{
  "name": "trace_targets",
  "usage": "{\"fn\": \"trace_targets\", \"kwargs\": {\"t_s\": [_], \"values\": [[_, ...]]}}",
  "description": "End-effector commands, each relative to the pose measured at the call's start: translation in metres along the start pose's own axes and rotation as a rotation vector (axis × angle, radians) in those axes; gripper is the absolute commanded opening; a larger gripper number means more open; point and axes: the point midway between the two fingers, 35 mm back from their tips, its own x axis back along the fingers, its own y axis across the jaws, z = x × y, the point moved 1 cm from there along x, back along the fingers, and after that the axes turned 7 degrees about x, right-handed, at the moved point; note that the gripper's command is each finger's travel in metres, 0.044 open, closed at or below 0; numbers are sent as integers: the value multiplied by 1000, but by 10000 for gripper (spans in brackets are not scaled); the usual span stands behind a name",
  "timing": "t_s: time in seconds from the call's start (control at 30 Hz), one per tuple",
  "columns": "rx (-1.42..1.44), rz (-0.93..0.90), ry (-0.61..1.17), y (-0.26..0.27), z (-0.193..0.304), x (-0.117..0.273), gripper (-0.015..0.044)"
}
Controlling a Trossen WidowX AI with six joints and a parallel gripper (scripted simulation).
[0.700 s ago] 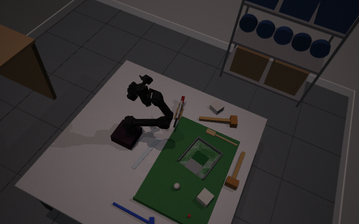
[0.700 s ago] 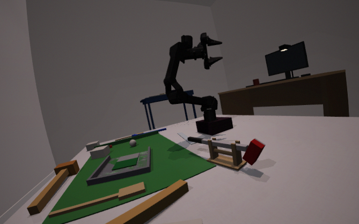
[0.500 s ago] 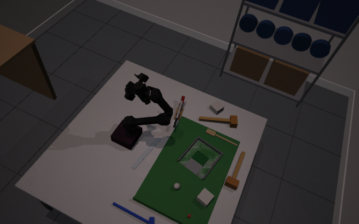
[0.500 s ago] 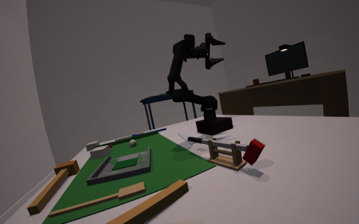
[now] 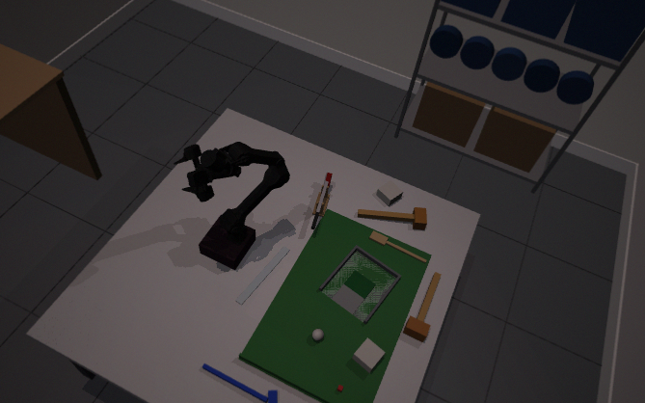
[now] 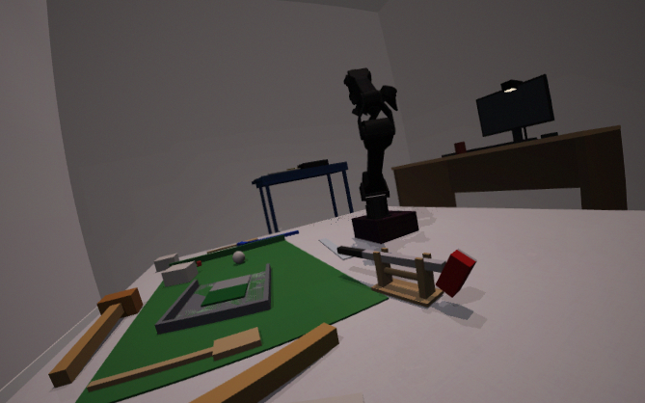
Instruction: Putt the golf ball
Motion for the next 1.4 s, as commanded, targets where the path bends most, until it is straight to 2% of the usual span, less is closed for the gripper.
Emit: {"fn": "trace_targets", "kwargs": {"t_s": [0.0,0.13,0.3,0.5,0.67,0.93,1.13,1.37], "values": [[187,-179,-190,34,-52,-12,440],[363,-327,-364,74,-95,-5,440],[594,-495,-580,131,-135,23,440],[888,-673,-835,203,-155,81,440],[1141,-797,-1041,258,-145,141,440],[1554,-951,-1352,323,-79,237,440],[1932,-1002,-1534,352,5,277,440],[2332,-1012,-1732,362,117,307,440]]}}
